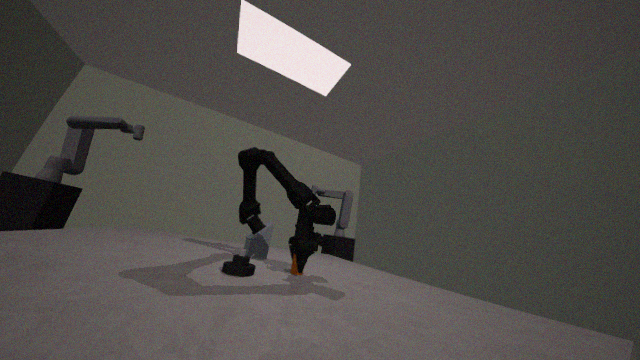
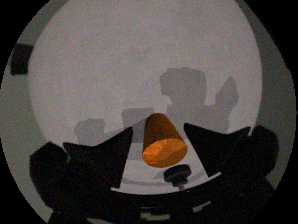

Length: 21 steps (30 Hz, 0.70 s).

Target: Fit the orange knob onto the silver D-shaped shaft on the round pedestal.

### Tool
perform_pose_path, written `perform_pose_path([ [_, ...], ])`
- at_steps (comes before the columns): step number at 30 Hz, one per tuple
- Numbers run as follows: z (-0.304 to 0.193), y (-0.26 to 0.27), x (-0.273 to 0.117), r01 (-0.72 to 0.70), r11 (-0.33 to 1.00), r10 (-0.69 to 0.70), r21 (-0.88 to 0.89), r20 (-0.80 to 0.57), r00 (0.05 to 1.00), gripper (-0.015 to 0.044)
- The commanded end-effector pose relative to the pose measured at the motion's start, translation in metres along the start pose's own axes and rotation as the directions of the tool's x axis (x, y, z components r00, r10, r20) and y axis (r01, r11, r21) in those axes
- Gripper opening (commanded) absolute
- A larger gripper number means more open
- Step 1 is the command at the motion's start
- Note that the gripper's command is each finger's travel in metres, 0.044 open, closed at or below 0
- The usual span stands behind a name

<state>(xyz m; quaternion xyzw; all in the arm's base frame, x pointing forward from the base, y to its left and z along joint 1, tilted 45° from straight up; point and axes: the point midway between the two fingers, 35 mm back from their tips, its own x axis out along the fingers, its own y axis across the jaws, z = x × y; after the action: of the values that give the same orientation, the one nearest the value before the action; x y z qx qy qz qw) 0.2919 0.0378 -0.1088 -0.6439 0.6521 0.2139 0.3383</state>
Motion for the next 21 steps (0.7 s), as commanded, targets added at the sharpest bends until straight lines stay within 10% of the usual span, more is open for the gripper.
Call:
perform_pose_path([
  [1, 0.000, 0.001, 0.003, -0.002, 1.000, 0.002, -0.007, -0.006, 1.000, 0.0309],
  [21, 0.003, -0.002, -0.016, -0.001, 1.000, 0.001, -0.008, -0.001, 1.000, 0.0000],
])
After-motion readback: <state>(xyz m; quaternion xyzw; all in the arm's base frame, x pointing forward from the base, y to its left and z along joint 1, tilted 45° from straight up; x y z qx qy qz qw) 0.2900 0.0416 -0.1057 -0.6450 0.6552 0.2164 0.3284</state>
